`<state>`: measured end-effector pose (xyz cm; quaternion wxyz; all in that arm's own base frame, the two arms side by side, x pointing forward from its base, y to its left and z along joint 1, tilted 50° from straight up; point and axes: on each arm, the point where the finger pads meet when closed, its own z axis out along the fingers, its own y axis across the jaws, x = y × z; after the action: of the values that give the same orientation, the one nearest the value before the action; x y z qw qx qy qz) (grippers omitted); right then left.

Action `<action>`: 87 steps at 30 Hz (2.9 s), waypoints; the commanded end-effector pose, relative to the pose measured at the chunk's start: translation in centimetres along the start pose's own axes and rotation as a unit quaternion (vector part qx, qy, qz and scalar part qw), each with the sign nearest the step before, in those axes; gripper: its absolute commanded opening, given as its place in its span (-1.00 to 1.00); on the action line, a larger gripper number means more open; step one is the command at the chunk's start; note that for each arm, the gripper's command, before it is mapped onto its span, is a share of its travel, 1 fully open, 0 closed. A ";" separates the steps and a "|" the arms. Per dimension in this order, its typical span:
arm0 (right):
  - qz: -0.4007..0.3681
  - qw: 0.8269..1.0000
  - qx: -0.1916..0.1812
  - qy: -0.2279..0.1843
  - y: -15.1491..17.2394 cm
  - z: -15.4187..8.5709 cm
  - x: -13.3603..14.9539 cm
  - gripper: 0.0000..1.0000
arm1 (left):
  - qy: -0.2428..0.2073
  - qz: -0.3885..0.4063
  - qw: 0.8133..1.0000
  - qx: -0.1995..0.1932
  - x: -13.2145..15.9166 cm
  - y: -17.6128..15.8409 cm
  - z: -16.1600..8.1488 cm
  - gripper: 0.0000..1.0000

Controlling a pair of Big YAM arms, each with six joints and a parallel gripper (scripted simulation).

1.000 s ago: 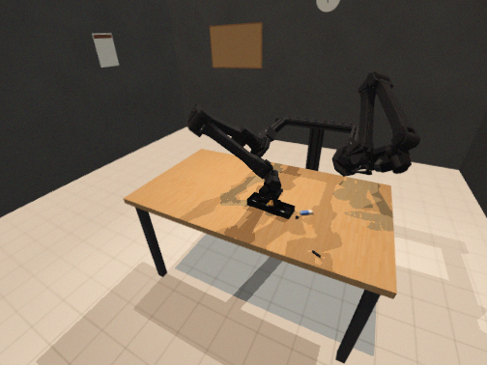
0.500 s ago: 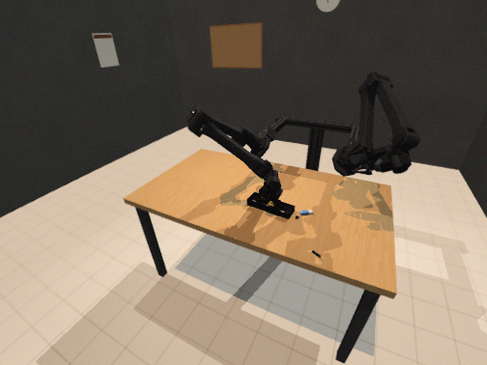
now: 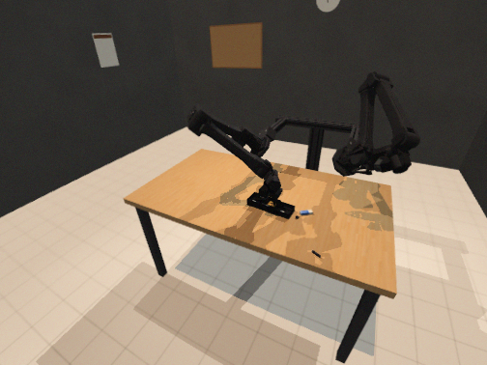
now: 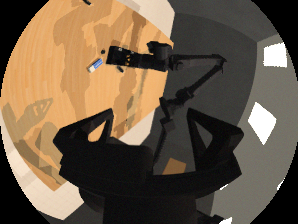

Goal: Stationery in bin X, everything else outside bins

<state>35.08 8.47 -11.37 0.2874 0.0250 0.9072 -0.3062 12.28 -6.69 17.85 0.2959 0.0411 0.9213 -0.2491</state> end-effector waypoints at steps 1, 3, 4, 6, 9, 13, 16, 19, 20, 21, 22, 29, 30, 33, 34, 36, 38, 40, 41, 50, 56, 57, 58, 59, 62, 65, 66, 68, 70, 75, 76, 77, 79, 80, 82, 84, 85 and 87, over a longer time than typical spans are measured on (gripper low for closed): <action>0.004 1.000 -0.009 -0.011 0.6 -1.6 -0.7 -0.11 | 0.000 -0.015 1.000 -0.001 0.3 0.0 0.0 1.00; 0.004 1.000 -0.009 -0.011 0.5 -1.8 -0.7 -0.11 | 0.000 -0.015 1.000 -0.001 0.3 0.0 0.0 1.00; 0.004 1.000 -0.009 -0.011 0.5 -2.0 -0.7 -0.11 | 0.000 -0.015 1.000 -0.001 0.3 0.0 0.0 1.00; 0.005 1.000 -0.009 -0.011 0.6 -2.3 -0.7 -0.11 | 0.000 -0.015 1.000 -0.001 0.3 0.0 0.0 1.00; 0.005 1.000 -0.009 -0.011 0.6 -2.7 -0.8 -0.11 | 0.000 -0.015 1.000 -0.001 0.3 0.0 0.0 1.00; 0.005 1.000 -0.010 -0.012 0.6 -2.9 -0.8 -0.11 | 0.000 -0.015 1.000 -0.001 0.3 0.0 0.0 1.00; 0.006 1.000 -0.010 -0.012 0.7 -3.3 -0.9 -0.11 | 0.000 -0.015 1.000 -0.001 0.3 0.0 0.0 1.00; 0.009 1.000 -0.011 -0.014 0.9 -4.2 -1.1 -0.11 | 0.000 -0.015 1.000 -0.001 0.3 0.0 0.0 1.00; 0.009 1.000 -0.012 -0.014 0.9 -4.7 -1.2 -0.11 | 0.000 -0.015 1.000 -0.001 0.3 0.0 0.0 1.00; 0.009 1.000 -0.012 -0.014 0.9 -5.2 -1.2 -0.11 | 0.000 -0.015 1.000 -0.001 0.3 0.0 0.0 1.00; 0.010 1.000 -0.012 -0.014 0.9 -5.3 -1.2 -0.11 | 0.000 -0.015 1.000 -0.001 0.3 0.0 0.0 1.00; 0.005 1.000 -0.005 -0.005 0.4 -4.5 -0.4 -0.11 | 0.000 -0.015 1.000 -0.001 0.3 0.0 0.0 1.00; 0.005 1.000 -0.005 -0.005 0.4 -4.5 -0.4 -0.11 | 0.000 -0.015 1.000 -0.001 0.3 0.0 0.0 1.00; 0.005 1.000 -0.005 -0.005 0.4 -4.5 -0.4 -0.11 | 0.000 -0.015 1.000 -0.001 0.3 0.0 0.0 1.00; 0.005 1.000 -0.005 -0.005 0.4 -4.5 -0.4 -0.11 | 0.000 -0.015 1.000 -0.001 0.3 0.0 0.0 1.00; 0.005 1.000 -0.005 -0.005 0.4 -4.5 -0.3 -0.11 | 0.000 -0.015 1.000 -0.001 0.3 0.0 0.0 1.00; 0.007 1.000 0.004 0.003 0.1 -3.9 -0.1 -0.11 | 0.000 -0.015 1.000 -0.001 0.3 0.0 0.0 1.00; 0.007 1.000 0.004 0.004 0.0 -3.8 0.0 -0.11 | 0.000 -0.015 1.000 -0.001 0.3 0.0 0.0 1.00; 0.005 1.000 -0.005 -0.005 0.3 -4.4 -0.3 -0.11 | 0.000 -0.015 1.000 -0.001 0.3 0.0 0.0 1.00; 0.007 1.000 0.004 0.004 -0.2 -3.7 0.2 -0.11 | 0.000 -0.015 1.000 -0.001 0.3 0.0 0.0 1.00; 0.008 1.000 0.003 0.002 -0.2 -3.6 0.3 -0.11 | 0.000 -0.015 1.000 -0.001 0.3 0.0 0.0 1.00; 0.008 1.000 0.003 0.002 -0.2 -3.6 0.3 -0.11 | 0.000 -0.015 1.000 -0.001 0.3 0.0 0.0 1.00; 0.008 1.000 0.003 0.002 -0.3 -3.6 0.4 -0.11 | 0.000 -0.015 1.000 -0.001 0.3 0.0 0.0 1.00; 0.007 1.000 0.003 0.002 -0.3 -3.6 0.4 -0.11 | 0.000 -0.015 1.000 -0.001 0.3 0.0 0.0 1.00; 0.006 1.000 0.003 0.002 -0.3 -3.5 0.5 -0.11 | 0.000 -0.015 1.000 -0.001 0.3 0.0 0.0 1.00; 0.023 1.000 -0.006 -0.007 1.7 -4.6 0.3 -0.26 | 0.000 -0.015 1.000 -0.001 0.3 0.0 0.0 1.00; 0.048 0.999 -0.006 -0.007 2.6 -4.7 0.4 -0.26 | 0.000 -0.015 1.000 -0.001 0.3 0.0 0.0 1.00; 0.098 0.995 -0.007 -0.007 4.2 -4.8 0.8 -0.26 | 0.000 -0.015 1.000 -0.001 0.3 0.0 0.0 1.00; 0.131 0.991 -0.008 -0.007 5.9 -5.0 1.2 -0.26 | 0.000 -0.015 1.000 -0.001 0.3 0.0 0.0 1.00; 0.183 0.983 -0.017 -0.009 10.0 -5.4 2.1 -0.26 | 0.000 -0.015 1.000 -0.001 0.3 0.0 0.0 1.00; 0.193 0.981 -0.019 -0.010 10.9 -5.5 2.3 -0.26 | 0.000 -0.015 1.000 -0.001 0.3 0.0 0.0 1.00; 0.203 0.979 -0.021 -0.010 11.7 -5.5 2.4 -0.26 | 0.000 -0.015 1.000 -0.001 0.3 0.0 0.0 1.00; 0.213 0.977 -0.023 -0.010 12.5 -5.6 2.6 -0.26 | 0.000 -0.015 1.000 -0.001 0.3 0.0 0.0 1.00; 0.213 0.977 -0.023 -0.010 12.5 -5.6 2.6 -0.26 | 0.000 -0.015 1.000 -0.001 0.3 0.0 0.0 1.00; 0.251 0.968 -0.028 -0.011 14.2 -5.8 3.0 -0.26 | 0.000 -0.015 1.000 -0.001 0.3 0.0 0.0 1.00; 0.275 0.961 -0.029 -0.009 15.9 -6.0 3.4 -0.26 | 0.000 -0.015 1.000 -0.001 0.3 0.0 0.0 1.00; 0.288 0.957 -0.028 -0.008 16.7 -6.0 3.6 -0.26 | 0.000 -0.015 1.000 -0.001 0.3 0.0 0.0 1.00; 0.312 0.950 -0.027 -0.006 18.4 -6.2 4.0 -0.26 | 0.000 -0.015 1.000 -0.001 0.3 0.0 0.0 1.00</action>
<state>32.96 23.24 -17.85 0.3600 0.2382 0.8807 -0.1951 12.28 -6.69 17.85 0.2959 0.0411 0.9213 -0.2491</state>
